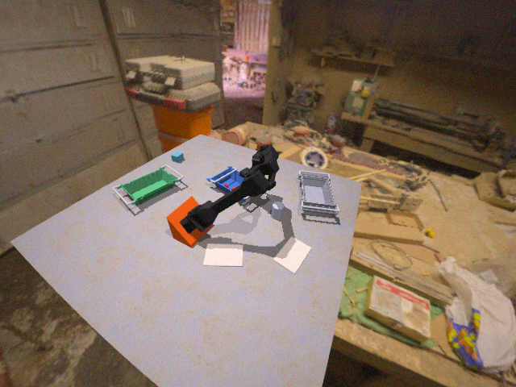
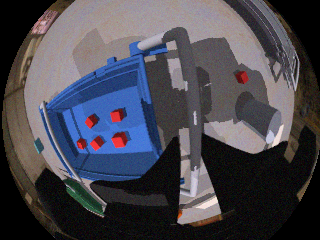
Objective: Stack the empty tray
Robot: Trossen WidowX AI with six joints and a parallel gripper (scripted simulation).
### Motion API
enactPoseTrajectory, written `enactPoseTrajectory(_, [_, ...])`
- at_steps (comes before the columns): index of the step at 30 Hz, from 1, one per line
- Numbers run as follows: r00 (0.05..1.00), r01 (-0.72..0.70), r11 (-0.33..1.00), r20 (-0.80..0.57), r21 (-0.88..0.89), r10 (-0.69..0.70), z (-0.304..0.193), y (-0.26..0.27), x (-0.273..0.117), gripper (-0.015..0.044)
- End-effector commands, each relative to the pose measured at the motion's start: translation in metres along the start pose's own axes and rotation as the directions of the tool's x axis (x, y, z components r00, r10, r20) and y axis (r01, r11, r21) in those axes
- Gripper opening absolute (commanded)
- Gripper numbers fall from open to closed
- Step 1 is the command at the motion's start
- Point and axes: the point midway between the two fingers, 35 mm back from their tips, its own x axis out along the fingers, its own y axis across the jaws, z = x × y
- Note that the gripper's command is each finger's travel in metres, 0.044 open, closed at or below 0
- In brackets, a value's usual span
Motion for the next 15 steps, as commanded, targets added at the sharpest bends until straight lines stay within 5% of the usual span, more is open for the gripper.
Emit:
enactPoseTrajectory(1, [1.000, -0.015, 1.000, 0.004, -0.003, 0.015, 0.001, 0.016, -0.007, 0.0087])
enactPoseTrajectory(15, [1.000, -0.017, 1.000, 0.005, -0.002, 0.017, 0.001, 0.062, 0.008, 0.0087])
